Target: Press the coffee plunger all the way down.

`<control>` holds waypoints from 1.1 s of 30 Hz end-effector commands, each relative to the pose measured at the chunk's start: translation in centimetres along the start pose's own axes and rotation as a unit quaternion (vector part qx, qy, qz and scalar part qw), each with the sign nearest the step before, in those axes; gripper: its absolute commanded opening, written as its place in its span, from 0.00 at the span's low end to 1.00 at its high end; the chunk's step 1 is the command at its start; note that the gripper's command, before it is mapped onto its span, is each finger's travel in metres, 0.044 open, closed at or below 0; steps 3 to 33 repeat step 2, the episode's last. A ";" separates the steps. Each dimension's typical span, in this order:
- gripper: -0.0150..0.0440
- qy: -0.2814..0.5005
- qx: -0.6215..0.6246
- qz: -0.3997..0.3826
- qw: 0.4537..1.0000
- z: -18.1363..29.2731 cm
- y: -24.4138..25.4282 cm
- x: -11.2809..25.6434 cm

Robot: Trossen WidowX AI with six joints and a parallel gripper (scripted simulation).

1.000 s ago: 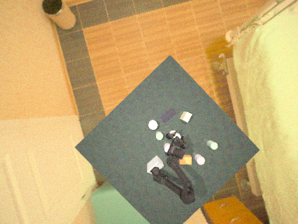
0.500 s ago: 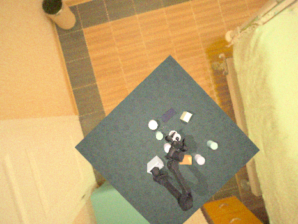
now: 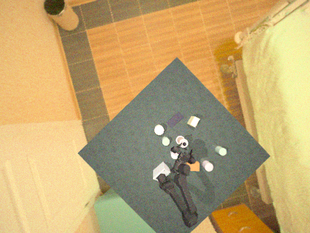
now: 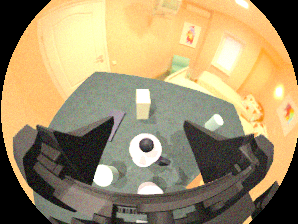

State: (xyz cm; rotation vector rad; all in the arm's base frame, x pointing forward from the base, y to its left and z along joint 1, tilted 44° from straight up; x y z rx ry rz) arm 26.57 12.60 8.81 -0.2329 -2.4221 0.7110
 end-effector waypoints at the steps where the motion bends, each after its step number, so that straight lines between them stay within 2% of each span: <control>1: 1.00 0.000 -0.003 0.002 1.000 -0.1 -0.1 0.1; 33: 1.00 0.000 -0.003 0.002 1.000 -0.1 -0.1 0.1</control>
Point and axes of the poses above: the point midway between the two fingers, 35 mm back from their tips, its own x axis back along the fingers, its own y axis across the jaws, z = x × y, the point moved 8 cm from there along x, back along the fingers, and after that the axes turned 12 degrees about -x, right-handed, at the moved point
